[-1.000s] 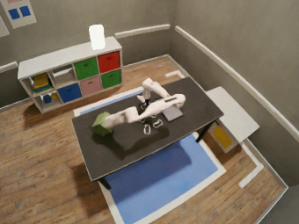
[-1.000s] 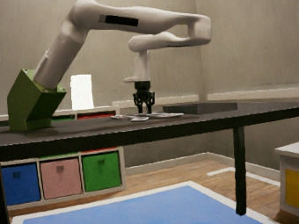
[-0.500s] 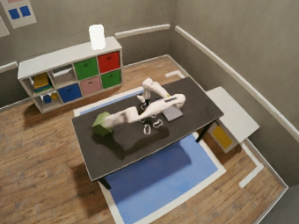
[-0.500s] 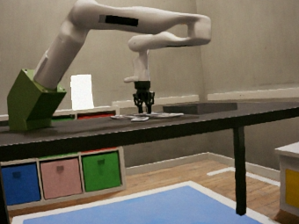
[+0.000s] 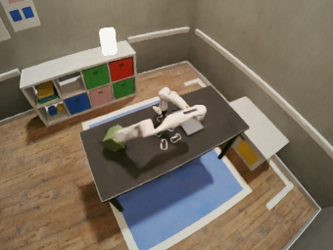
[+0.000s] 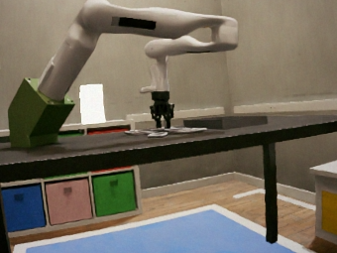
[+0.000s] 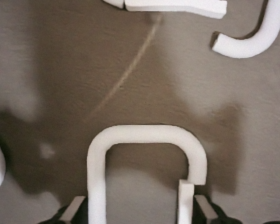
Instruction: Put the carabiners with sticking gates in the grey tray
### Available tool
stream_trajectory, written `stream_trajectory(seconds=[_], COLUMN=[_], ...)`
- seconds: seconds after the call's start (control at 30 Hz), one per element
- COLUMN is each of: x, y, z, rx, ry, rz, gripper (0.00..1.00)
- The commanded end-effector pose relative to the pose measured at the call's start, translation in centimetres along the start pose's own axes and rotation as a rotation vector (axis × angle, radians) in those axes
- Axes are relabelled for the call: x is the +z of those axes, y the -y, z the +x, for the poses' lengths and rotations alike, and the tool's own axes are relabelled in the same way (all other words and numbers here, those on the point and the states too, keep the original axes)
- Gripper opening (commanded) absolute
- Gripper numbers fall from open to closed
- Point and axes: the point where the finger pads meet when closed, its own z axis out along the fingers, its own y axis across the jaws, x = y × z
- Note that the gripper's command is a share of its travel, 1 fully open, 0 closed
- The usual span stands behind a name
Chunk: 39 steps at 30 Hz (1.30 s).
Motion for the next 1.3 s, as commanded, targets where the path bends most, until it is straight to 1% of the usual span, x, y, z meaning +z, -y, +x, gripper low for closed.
stream_trajectory(seconds=[0.0,0.1,0.13,1.23,1.27], x=[0.02,0.02,-0.05,-0.09,-0.09], y=[0.03,0.03,-0.02,-0.01,-0.01], z=[0.00,0.00,-0.05,-0.09,-0.09], rx=[0.000,0.000,0.000,0.001,0.001], ry=[0.000,0.000,0.001,0.002,0.002], rz=[0.001,0.001,0.000,-0.001,-0.001], gripper=[0.63,0.63,0.61,0.61,0.59])
